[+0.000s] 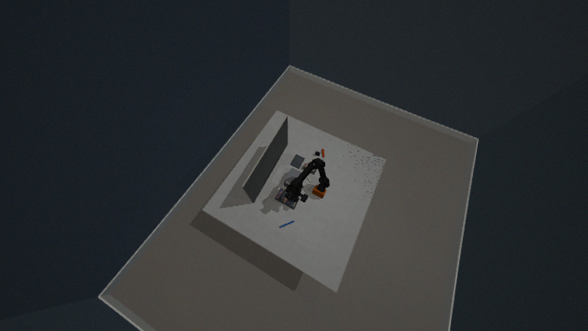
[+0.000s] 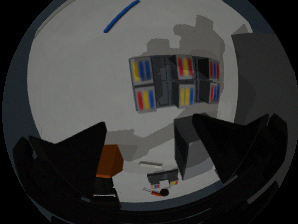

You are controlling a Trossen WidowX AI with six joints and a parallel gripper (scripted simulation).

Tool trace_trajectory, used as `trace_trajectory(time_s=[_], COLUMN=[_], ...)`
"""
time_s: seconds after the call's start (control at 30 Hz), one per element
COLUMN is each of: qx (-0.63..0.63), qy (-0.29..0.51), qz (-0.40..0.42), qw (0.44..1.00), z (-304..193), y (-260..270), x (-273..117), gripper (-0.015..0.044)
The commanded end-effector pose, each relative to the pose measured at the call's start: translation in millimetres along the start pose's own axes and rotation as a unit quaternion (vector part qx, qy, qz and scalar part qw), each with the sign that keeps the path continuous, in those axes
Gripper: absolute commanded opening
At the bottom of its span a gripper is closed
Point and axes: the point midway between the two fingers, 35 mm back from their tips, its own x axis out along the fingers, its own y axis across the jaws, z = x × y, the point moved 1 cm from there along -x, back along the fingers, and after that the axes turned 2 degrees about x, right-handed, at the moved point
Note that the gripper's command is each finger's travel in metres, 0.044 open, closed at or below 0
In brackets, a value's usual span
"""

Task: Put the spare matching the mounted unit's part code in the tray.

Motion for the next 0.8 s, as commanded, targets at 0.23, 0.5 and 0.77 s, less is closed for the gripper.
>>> trace_trajectory(time_s=[0.23, 0.5, 0.77], qx=[-0.024, -0.023, -0.023], qy=[-0.003, -0.002, -0.002], qz=[0.005, 0.005, 0.005], qw=[1.000, 1.000, 1.000], z=[-1, -5, -4], y=[2, -1, -1], x=[23, 44, 48], gripper=[0.0335, 0.0300, 0.0300])
